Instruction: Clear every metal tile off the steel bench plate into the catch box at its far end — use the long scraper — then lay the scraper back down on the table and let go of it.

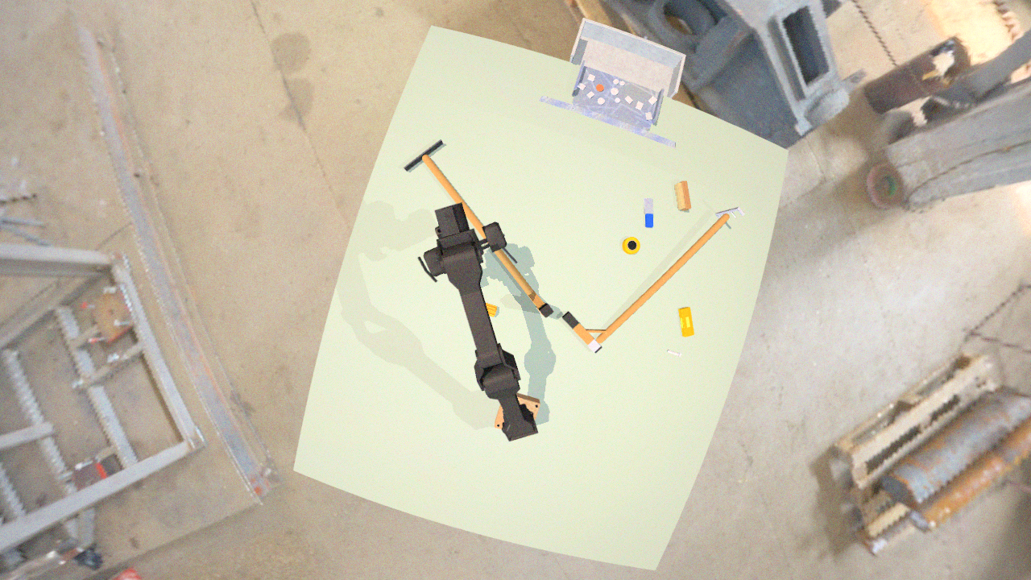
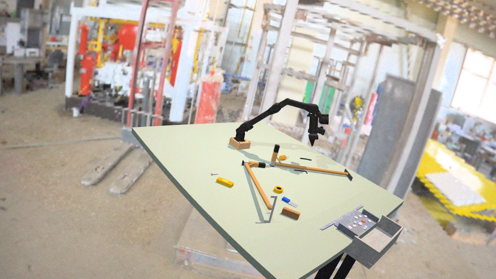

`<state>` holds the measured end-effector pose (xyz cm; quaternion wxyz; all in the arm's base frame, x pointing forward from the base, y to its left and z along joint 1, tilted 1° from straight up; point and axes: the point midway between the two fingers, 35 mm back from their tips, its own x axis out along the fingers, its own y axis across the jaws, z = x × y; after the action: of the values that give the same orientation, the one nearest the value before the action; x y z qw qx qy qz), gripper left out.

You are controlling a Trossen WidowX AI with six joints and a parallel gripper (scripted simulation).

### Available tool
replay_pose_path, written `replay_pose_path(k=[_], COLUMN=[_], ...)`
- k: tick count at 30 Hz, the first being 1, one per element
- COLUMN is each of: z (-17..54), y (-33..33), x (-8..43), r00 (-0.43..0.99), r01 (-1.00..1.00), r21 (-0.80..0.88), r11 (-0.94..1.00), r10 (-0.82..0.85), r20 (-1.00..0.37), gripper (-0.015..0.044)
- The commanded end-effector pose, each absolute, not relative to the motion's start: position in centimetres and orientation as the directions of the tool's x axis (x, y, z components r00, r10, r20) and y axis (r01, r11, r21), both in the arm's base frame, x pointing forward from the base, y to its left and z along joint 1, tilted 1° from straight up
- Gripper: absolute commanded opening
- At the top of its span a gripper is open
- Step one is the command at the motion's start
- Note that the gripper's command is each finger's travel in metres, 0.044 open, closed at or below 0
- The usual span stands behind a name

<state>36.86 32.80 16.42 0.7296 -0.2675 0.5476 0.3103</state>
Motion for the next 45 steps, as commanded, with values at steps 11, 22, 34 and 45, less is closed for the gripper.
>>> replay_pose_path(k=[11, 22, 34, 45], z=[15.0, 12.6, 9.9, 7.3], y=[33.0, 33.4, 33.6, 33.6], x=[37.2, 37.7, 38.0, 38.2], r00=[0.214, 0.213, 0.211, 0.209], r01=[-0.721, -0.710, -0.698, -0.687], r21=[-0.048, -0.043, -0.037, -0.033], r11=[0.691, 0.703, 0.715, 0.726], r10=[0.157, 0.156, 0.155, 0.154], r20=[-0.964, -0.965, -0.965, -0.966], gripper=[0.0000, 0.0000, 0.0000, 0.0000])
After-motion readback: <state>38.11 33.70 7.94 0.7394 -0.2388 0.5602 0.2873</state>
